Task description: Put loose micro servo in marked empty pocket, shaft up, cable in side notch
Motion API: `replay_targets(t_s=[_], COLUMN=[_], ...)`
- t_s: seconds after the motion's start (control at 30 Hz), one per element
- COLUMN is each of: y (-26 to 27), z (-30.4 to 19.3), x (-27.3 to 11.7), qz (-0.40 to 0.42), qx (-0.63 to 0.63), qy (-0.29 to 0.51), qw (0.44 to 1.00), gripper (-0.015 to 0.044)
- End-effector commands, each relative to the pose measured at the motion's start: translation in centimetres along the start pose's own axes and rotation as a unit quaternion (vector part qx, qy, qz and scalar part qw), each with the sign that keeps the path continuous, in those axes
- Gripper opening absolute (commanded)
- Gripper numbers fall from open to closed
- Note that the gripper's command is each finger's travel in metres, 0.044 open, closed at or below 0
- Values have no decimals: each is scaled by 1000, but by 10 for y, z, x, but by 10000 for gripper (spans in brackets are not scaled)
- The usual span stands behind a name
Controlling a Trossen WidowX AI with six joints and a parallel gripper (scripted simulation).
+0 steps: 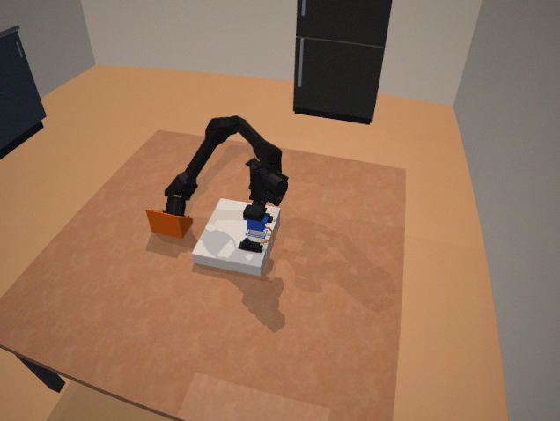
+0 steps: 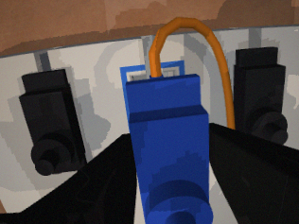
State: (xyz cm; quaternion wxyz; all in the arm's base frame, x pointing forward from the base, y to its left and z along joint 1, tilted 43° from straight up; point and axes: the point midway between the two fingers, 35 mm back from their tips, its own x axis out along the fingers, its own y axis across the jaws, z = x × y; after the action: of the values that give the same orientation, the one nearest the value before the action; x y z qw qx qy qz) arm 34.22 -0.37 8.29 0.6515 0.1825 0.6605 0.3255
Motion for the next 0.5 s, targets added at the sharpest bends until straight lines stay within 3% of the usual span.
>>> replay_targets(t_s=[0.0, 0.47], y=[0, 0], z=[0, 0], x=[7, 17], qz=[3, 3], qx=[4, 4], qy=[2, 2], qw=[1000, 1000], gripper=[0, 0])
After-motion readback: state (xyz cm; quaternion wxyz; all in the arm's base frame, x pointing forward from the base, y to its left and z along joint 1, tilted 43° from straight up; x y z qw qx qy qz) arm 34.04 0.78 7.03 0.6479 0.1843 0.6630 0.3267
